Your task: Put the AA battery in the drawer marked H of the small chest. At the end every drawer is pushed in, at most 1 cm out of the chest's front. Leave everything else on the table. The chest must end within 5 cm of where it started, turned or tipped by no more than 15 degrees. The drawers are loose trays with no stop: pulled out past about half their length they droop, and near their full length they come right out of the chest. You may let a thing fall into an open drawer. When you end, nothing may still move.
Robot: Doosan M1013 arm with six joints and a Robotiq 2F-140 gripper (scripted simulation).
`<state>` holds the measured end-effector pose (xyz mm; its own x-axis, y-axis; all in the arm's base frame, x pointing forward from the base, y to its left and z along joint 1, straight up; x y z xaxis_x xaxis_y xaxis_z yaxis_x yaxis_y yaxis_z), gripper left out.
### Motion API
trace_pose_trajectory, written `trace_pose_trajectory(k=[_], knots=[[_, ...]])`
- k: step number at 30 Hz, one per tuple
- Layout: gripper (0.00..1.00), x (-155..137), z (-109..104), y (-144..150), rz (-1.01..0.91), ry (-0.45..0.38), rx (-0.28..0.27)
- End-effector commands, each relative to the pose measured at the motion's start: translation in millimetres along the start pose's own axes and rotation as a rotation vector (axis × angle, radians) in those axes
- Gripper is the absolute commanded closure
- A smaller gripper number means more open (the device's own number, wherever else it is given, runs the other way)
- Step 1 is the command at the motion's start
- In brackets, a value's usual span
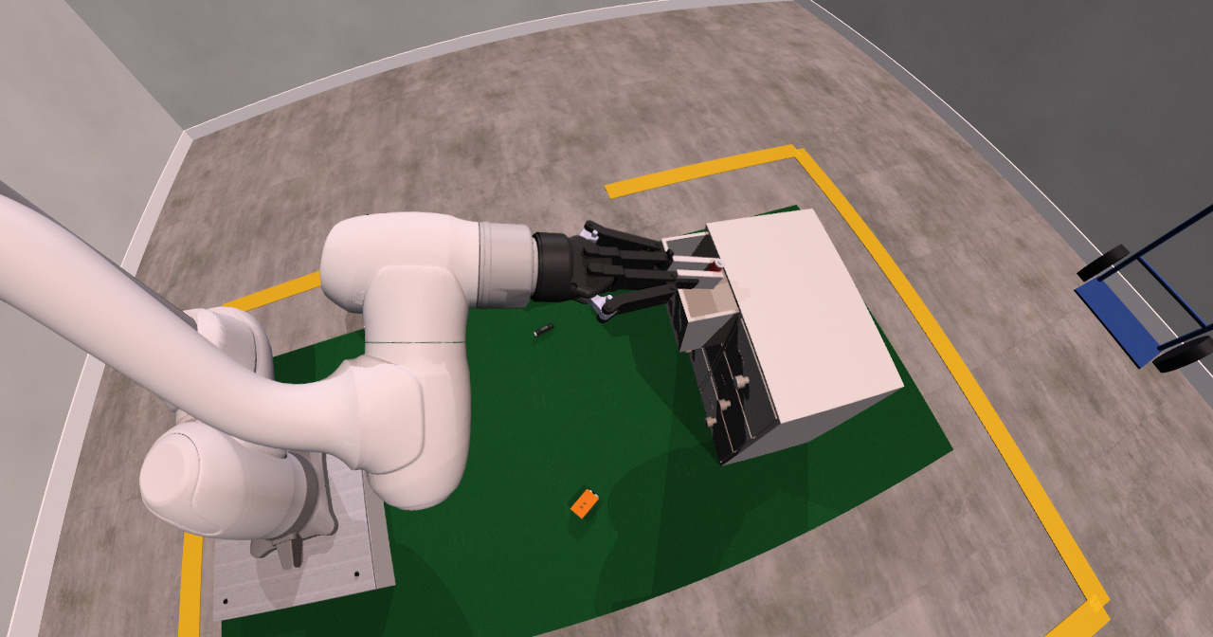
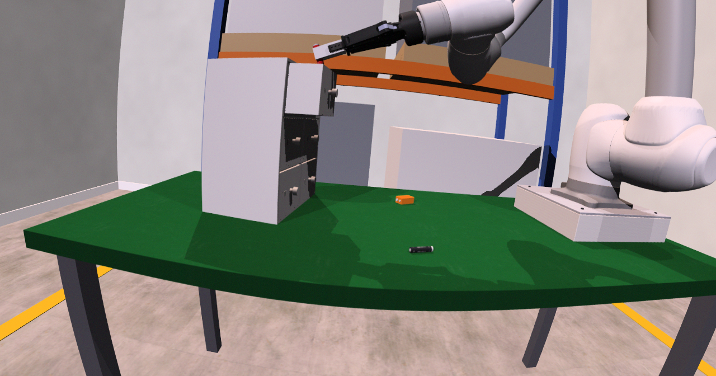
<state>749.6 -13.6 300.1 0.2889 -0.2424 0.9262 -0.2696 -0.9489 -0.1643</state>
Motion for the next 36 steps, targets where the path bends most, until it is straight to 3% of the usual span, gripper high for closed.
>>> trace_pose_trajectory(k=[1,5,15,16,36], knots=[[0.94,0.1,0.0,0.0,0.000,0.000,0.000],[0.94,0.1,0.0,0.0,0.000,0.000,0.000],[0.83,0.1,0.0,0.0,0.000,0.000,0.000],[0.00,0.1,0.0,0.0,0.000,0.000,0.000],[0.00,-1.4,-5.0,0.3,0.000,0.000,0.000]])
Point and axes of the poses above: the point where the finger pads meet when closed, its own z axis out along the fingers, its own y axis across the jaws, x = y × z, the point moved 1 cm from there along -z, back along the fingers, and after that the axes turned 10 degrees about z, right-handed, at the moved point
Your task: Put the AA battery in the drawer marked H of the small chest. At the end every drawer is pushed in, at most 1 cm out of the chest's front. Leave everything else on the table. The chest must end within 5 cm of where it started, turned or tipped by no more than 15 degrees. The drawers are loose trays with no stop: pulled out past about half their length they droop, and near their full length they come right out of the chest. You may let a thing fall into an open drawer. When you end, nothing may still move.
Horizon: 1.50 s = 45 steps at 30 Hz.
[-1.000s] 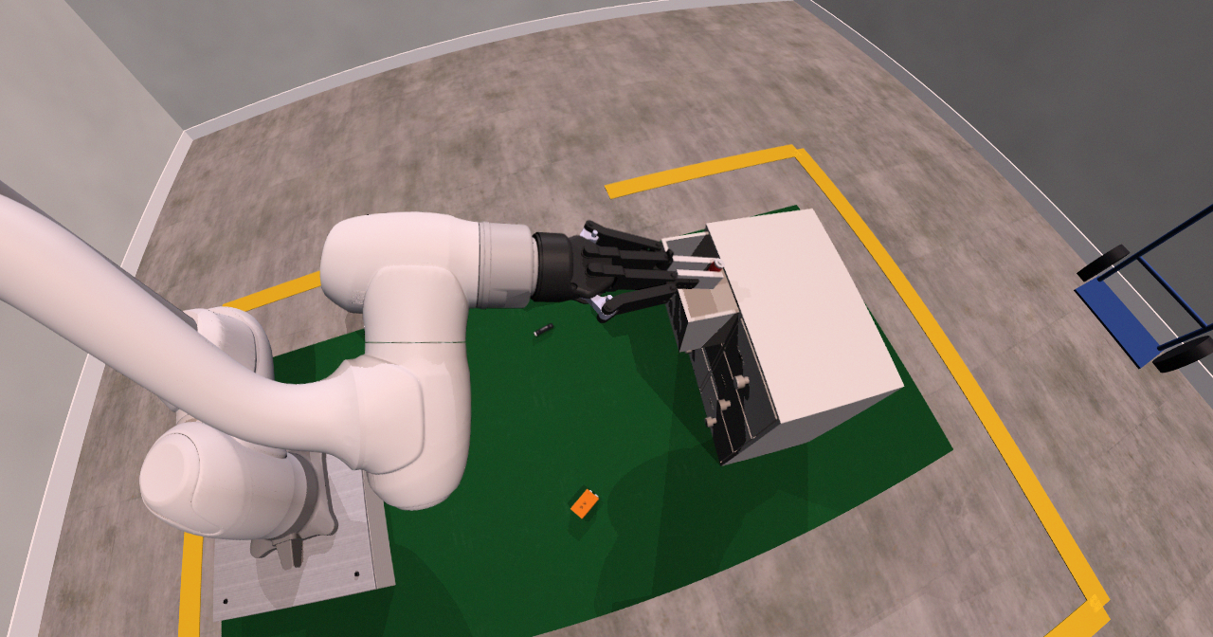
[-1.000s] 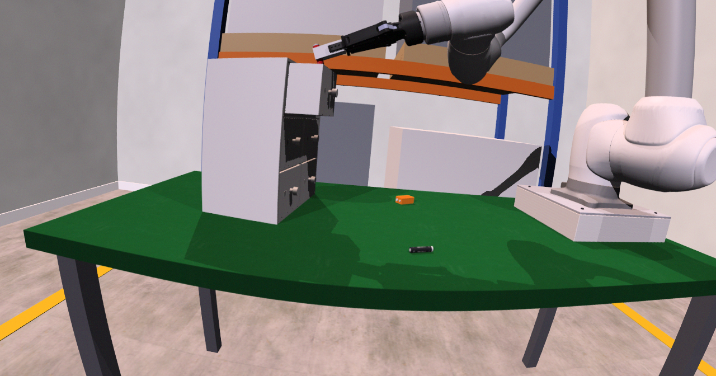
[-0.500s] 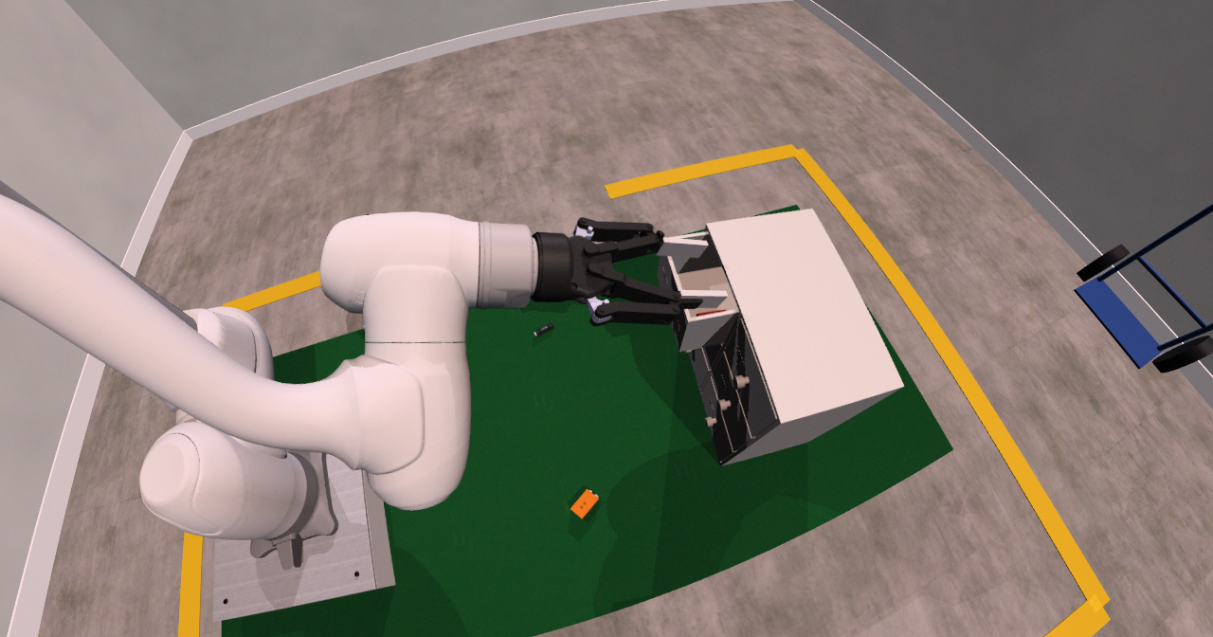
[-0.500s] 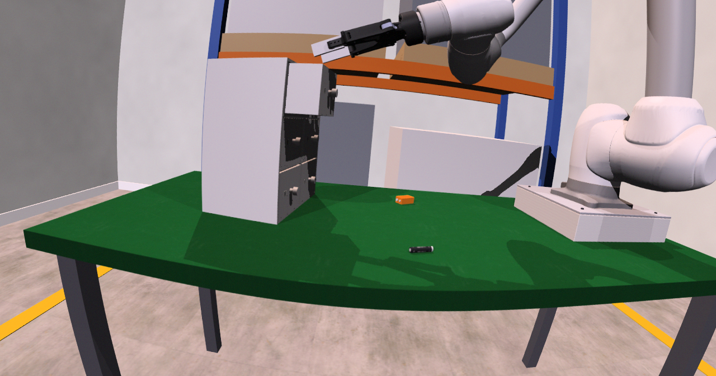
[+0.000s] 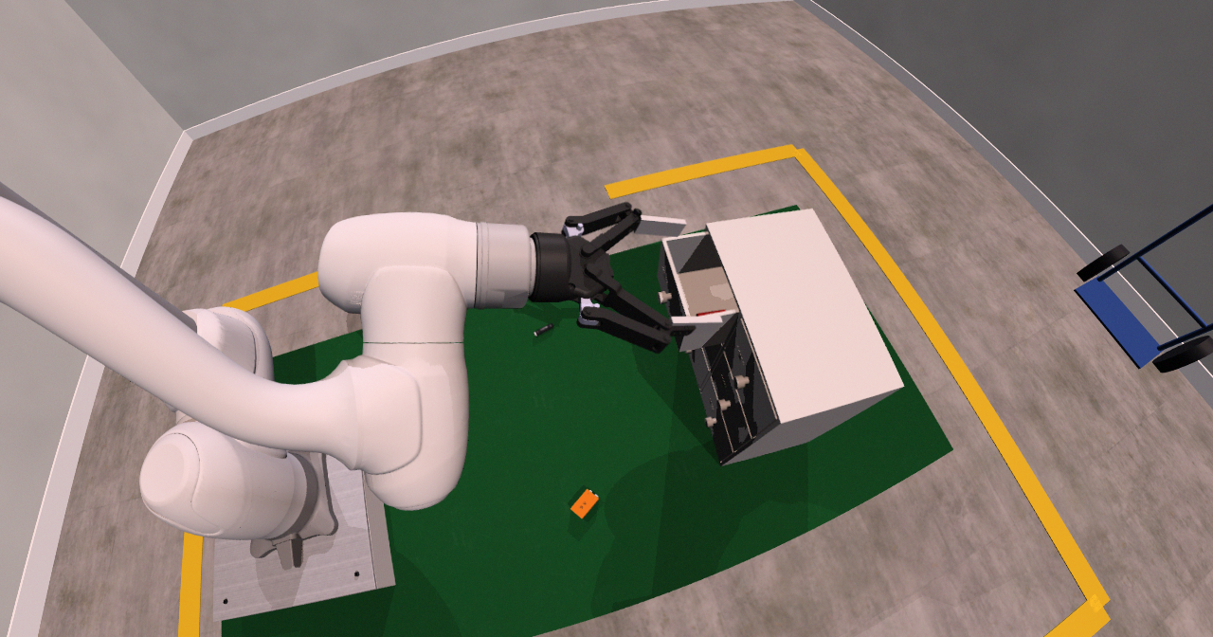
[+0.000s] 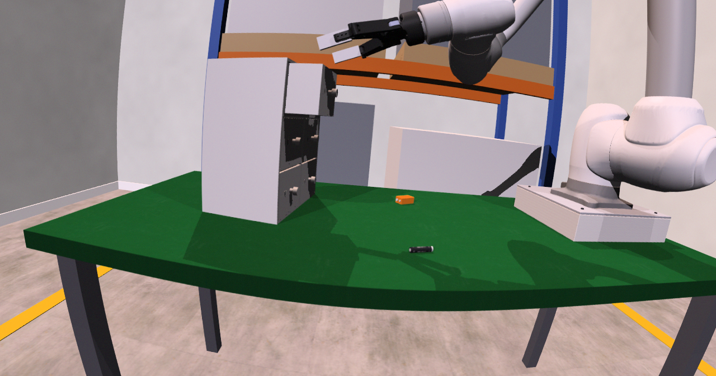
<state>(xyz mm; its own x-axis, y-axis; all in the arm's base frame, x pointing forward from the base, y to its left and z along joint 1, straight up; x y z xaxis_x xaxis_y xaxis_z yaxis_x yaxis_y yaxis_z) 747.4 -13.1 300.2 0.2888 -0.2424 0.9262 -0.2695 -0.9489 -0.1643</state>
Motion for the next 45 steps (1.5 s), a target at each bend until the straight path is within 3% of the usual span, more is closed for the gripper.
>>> trace_pose_trajectory(k=[1,7,17,19,34,45], knots=[[0.00,-0.8,-2.9,0.2,0.000,0.000,0.000],[0.00,-4.7,-15.9,0.9,0.000,0.000,0.000],[0.00,-19.3,-65.3,3.4,0.000,0.000,0.000],[0.00,-19.3,-65.3,3.4,0.000,0.000,0.000],[0.00,-42.6,-144.0,7.5,0.000,0.000,0.000],[0.00,-48.5,-163.9,8.6,0.000,0.000,0.000]])
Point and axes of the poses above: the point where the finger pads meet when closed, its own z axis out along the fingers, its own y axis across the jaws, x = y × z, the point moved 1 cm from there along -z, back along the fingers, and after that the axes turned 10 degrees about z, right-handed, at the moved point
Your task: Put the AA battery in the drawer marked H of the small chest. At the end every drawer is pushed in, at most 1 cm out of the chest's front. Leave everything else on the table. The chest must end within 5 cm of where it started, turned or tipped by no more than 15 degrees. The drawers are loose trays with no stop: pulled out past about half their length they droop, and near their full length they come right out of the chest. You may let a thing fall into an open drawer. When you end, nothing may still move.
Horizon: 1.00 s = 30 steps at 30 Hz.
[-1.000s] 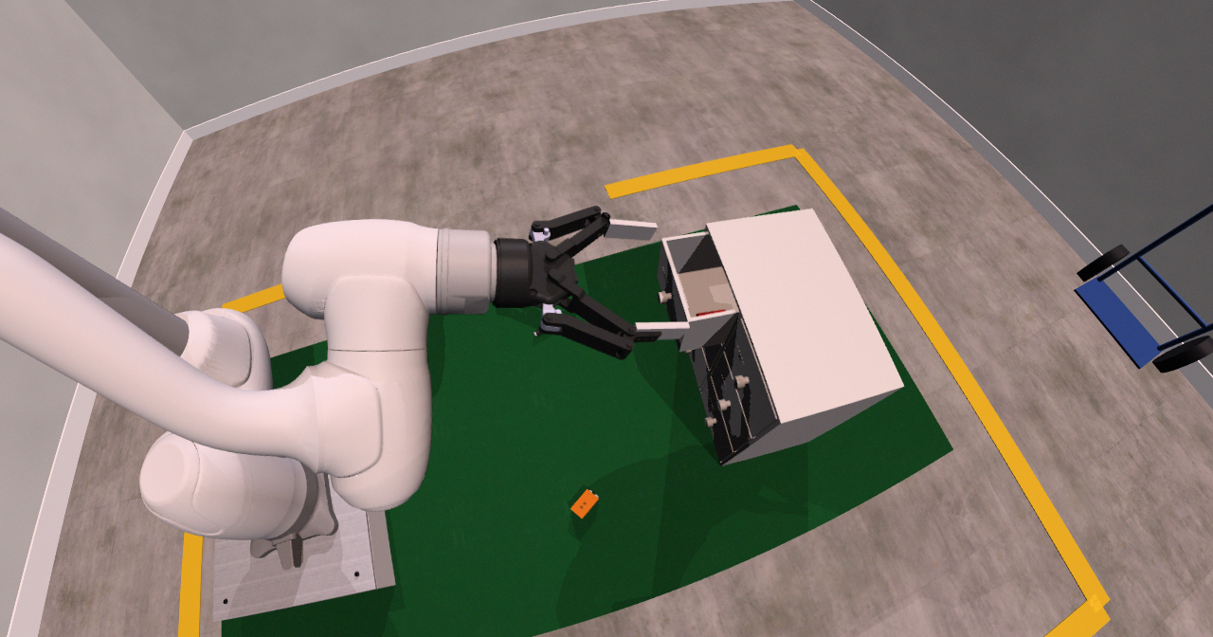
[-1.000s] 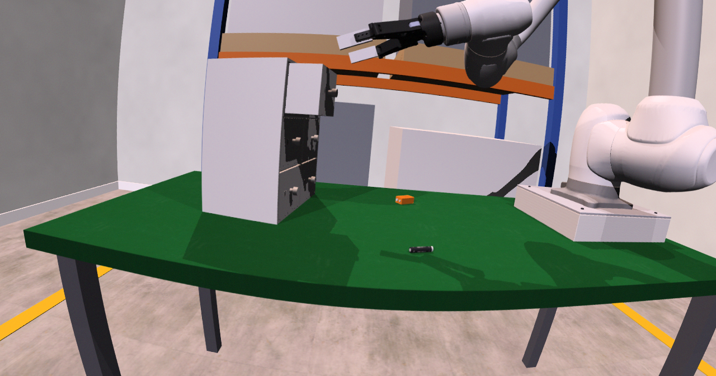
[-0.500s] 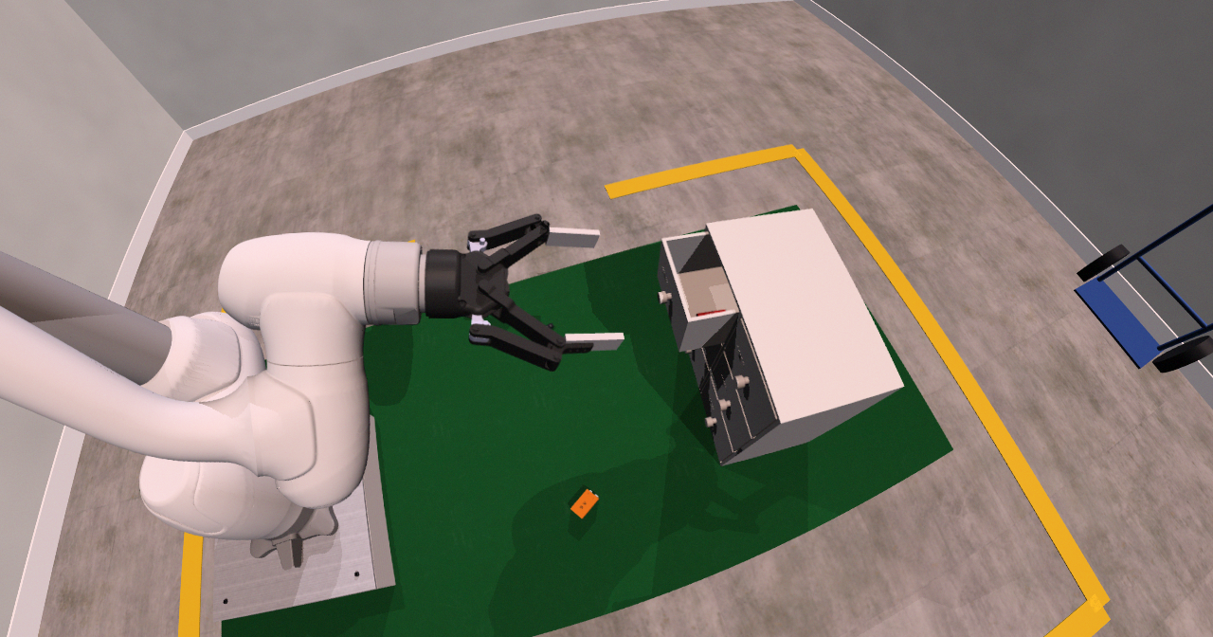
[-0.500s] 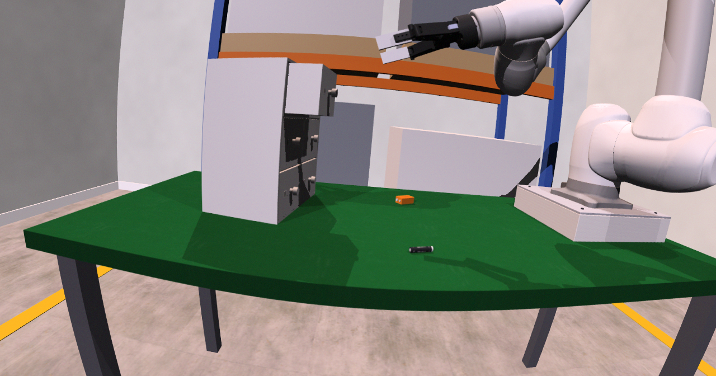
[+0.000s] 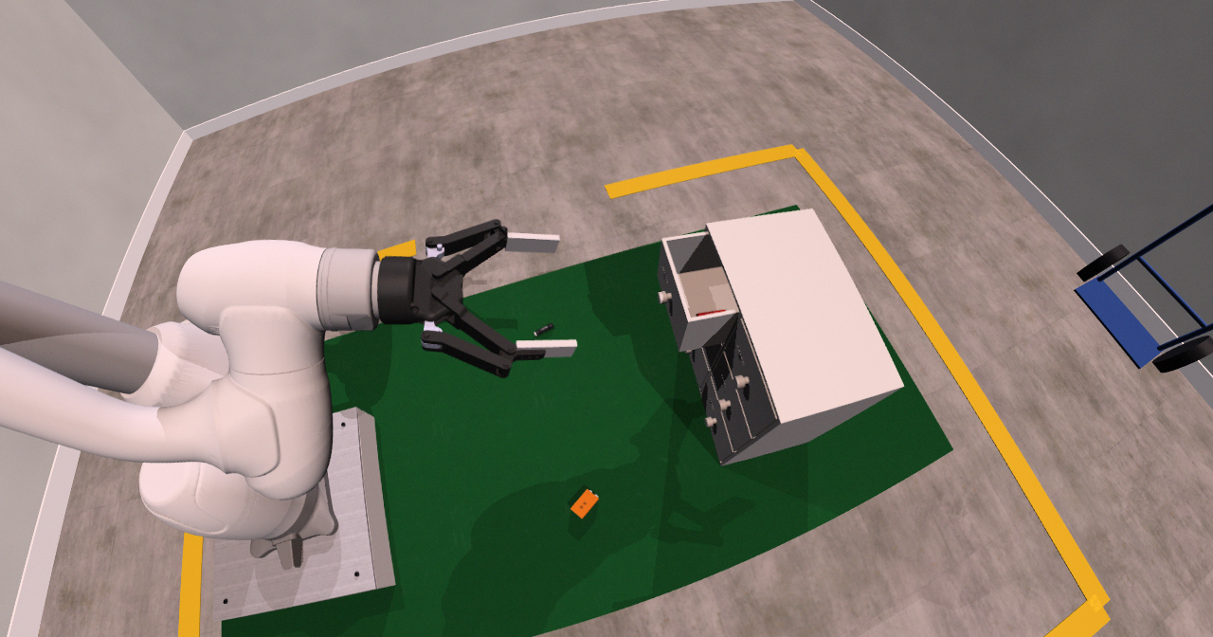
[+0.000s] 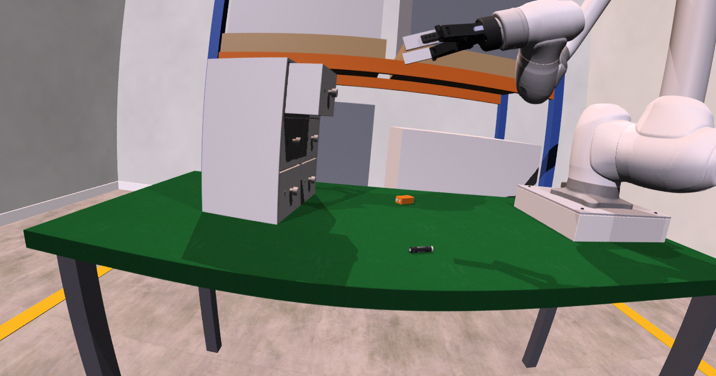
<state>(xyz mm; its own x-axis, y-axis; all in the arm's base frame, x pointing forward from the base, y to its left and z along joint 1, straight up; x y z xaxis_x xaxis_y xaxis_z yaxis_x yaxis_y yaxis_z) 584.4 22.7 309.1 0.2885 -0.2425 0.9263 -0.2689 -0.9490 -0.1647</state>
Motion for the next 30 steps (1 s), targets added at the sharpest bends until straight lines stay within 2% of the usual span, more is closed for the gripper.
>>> trace_pose_trajectory(k=[1,17,30], knots=[[0.00,-1.1,-4.6,0.1,0.000,0.000,-0.001],[0.00,-1.3,-5.7,0.5,0.000,-0.007,-0.003],[0.00,0.7,-6.2,0.1,0.000,-0.054,-0.012]])
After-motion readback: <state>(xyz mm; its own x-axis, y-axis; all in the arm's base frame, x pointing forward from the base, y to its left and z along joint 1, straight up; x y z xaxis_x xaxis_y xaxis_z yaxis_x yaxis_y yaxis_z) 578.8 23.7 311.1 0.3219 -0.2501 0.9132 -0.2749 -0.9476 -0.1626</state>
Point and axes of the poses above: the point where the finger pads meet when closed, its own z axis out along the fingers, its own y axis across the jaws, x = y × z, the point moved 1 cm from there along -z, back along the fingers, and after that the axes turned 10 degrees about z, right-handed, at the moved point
